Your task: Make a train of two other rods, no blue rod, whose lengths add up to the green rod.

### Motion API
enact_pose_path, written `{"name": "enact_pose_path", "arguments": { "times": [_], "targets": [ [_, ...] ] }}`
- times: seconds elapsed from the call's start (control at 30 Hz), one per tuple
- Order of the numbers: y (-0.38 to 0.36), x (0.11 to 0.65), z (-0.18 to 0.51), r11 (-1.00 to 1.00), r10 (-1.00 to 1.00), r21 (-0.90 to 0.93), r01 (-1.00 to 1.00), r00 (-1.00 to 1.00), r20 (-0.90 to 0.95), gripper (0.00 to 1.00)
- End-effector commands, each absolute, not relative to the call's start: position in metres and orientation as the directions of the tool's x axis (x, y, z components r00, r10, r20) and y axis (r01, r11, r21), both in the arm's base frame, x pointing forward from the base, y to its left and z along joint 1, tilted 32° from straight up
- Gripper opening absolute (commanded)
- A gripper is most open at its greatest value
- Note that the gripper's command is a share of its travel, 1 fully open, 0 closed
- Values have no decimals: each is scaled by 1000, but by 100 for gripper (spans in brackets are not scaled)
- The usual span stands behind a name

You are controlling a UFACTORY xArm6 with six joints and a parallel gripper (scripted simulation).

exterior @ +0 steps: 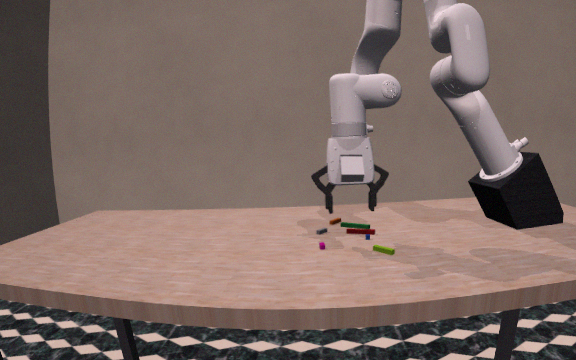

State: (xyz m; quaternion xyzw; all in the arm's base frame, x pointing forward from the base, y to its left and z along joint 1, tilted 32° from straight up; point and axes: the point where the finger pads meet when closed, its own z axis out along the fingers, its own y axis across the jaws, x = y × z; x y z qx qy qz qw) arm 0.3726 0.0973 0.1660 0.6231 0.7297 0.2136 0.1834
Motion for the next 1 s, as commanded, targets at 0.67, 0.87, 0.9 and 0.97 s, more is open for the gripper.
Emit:
{"name": "enact_pose_path", "arguments": {
  "times": [0.67,0.87,0.9,0.97],
  "targets": [
    [105,364,163,760,640,412,502,-688,-342,100],
    [107,362,162,856,504,349,380,-762,-406,100],
    [108,362,162,871,478,337,357,-774,-416,100],
    [108,361,161,899,424,311,309,-794,-436,100]
  ]
}}
